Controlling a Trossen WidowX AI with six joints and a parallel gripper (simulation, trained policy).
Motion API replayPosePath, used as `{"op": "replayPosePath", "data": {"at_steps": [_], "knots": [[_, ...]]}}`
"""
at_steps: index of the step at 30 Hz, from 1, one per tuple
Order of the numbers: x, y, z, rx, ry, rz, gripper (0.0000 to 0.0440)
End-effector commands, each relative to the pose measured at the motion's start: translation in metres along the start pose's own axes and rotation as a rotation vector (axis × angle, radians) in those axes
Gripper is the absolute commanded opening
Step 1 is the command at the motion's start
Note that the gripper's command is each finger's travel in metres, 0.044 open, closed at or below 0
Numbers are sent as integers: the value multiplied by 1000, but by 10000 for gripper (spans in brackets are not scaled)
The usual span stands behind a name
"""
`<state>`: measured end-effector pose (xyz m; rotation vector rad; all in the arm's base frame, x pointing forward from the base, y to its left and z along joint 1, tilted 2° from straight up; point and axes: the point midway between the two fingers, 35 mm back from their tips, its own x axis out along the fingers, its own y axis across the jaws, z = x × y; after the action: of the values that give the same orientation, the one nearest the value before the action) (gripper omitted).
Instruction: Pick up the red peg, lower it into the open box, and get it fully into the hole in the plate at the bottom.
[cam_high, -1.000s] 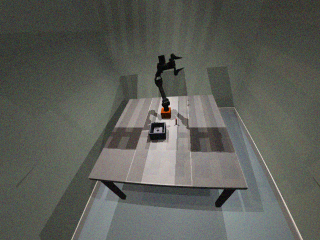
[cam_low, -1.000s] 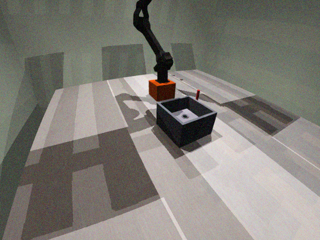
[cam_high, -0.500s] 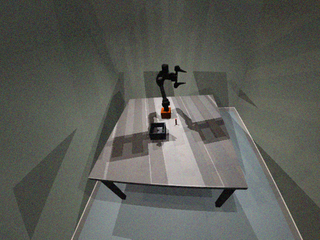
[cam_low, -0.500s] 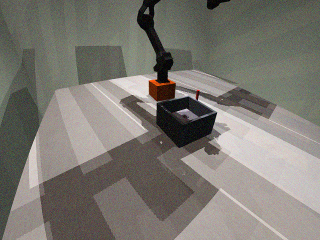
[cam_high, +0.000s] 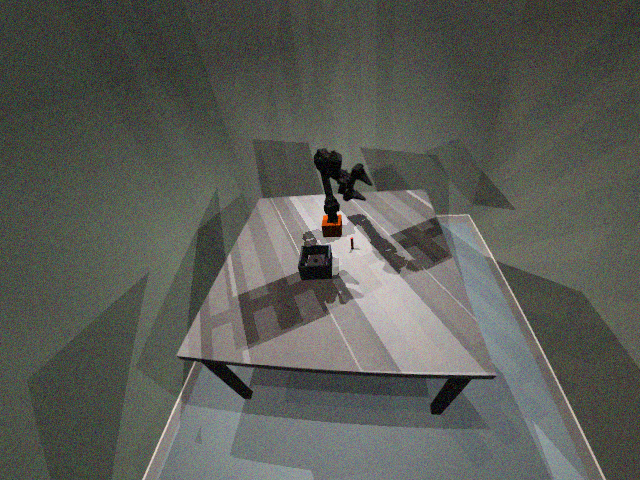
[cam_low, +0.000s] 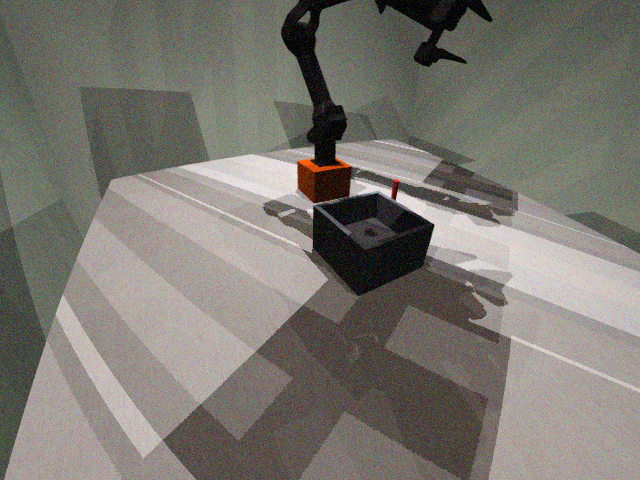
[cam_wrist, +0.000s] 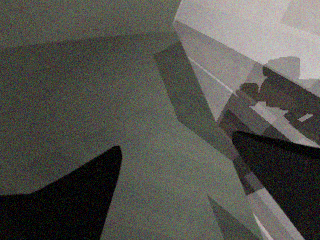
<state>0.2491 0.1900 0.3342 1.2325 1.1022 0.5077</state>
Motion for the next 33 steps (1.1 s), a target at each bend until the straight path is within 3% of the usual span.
{"op": "replayPosePath", "data": {"at_steps": [1,15,33], "knots": [[14,-38,16,96,-49,-120,440],[31,-145,32,360,-169,-509,440],[13,-258,5,562,-329,-1043,440]]}}
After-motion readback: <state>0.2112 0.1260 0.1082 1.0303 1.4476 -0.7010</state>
